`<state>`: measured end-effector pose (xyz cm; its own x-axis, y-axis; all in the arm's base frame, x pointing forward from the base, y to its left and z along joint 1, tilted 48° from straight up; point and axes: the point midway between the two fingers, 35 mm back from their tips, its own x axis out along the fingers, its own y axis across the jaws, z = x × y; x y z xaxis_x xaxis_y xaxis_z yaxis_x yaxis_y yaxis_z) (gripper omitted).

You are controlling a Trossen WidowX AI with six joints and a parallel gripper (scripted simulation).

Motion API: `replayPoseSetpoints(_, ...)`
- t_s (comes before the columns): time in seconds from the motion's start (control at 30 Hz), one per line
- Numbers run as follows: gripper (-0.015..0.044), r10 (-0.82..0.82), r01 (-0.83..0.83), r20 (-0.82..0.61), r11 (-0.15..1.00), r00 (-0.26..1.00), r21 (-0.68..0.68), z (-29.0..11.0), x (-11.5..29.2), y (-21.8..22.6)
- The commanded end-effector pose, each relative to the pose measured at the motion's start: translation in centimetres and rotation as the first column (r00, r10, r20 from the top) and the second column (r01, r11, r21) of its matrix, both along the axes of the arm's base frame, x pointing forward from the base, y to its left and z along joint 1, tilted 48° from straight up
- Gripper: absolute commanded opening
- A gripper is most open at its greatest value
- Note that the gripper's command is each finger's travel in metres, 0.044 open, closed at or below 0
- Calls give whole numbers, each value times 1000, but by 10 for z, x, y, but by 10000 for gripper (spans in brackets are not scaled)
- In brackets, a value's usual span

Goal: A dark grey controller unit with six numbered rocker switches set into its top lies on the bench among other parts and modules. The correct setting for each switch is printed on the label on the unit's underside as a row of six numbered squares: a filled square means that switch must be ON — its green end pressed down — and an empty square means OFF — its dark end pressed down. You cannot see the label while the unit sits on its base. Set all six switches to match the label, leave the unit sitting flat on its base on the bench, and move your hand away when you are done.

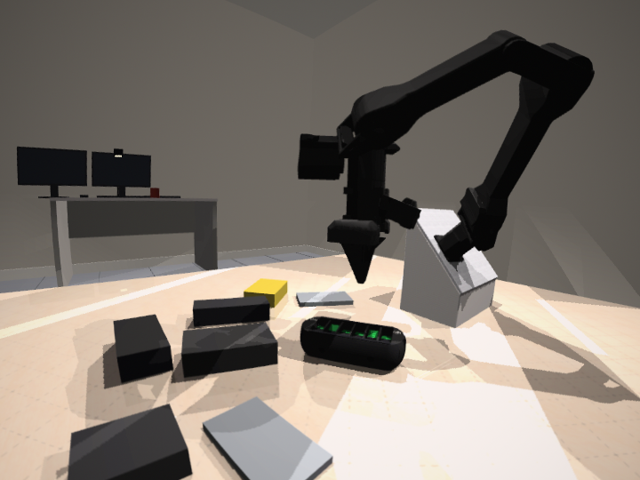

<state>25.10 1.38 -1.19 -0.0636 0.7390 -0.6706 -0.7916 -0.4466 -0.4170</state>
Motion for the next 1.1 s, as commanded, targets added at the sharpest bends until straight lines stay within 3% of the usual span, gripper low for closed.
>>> replayPoseSetpoints(0.0, 105, 0, 0, 0, 1000, 1000, 0, 0, 0, 0)
replayPoseSetpoints(0.4, 420, 0, 0, 0, 1000, 1000, 0, 0, 0, 0)
replayPoseSetpoints(0.5, 440, 0, 0, 0, 1000, 1000, 0, 0, 0, 0)
replayPoseSetpoints(0.8, 204, -2, 2, -3, 1000, 1000, -5, 50, 5, -56)
replayPoseSetpoints(1.07, 0, 0, 0, -2, 1000, 1000, -4, 54, 5, -60)
